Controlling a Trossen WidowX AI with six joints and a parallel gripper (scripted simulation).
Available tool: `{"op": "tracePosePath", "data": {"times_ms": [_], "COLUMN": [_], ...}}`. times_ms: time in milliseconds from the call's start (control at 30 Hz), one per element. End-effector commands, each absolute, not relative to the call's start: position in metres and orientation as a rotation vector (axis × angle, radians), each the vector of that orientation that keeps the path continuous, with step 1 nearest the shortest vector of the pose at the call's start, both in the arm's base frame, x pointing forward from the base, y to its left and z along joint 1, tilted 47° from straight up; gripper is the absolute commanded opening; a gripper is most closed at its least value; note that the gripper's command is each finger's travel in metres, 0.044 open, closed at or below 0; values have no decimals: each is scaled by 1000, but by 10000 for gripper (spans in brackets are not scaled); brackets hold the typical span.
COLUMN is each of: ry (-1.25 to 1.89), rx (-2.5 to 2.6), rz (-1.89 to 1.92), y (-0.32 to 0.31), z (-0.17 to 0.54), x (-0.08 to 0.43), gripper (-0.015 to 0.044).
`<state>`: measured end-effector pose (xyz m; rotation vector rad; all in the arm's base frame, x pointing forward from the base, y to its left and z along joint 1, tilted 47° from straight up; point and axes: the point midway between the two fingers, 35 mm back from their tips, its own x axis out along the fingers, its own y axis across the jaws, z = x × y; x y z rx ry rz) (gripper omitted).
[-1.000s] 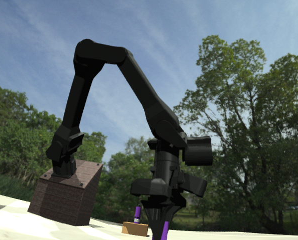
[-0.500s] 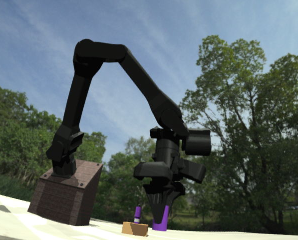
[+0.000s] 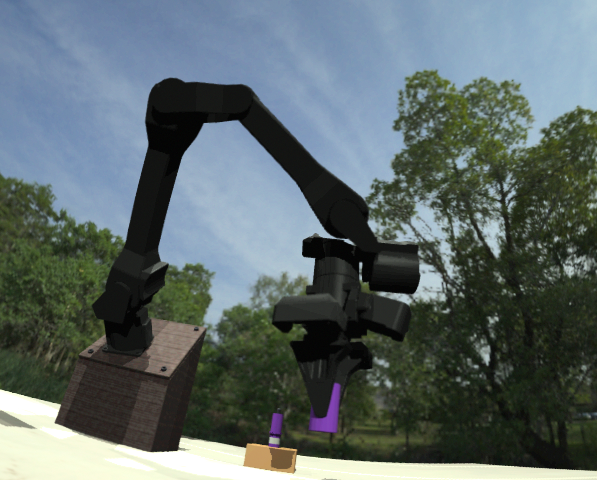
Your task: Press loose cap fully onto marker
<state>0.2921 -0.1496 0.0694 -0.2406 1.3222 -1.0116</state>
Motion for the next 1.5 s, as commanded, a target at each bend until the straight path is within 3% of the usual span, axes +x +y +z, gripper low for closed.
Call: {"op": "tracePosePath", "data": {"times_ms": [0,1467], "ry": [1323,1347], "rx": [-240,-222], "rz": [-1001,-977], "y": [-139,12], "z": [63,-29], "x": [296,277], "gripper": [0,0]}}
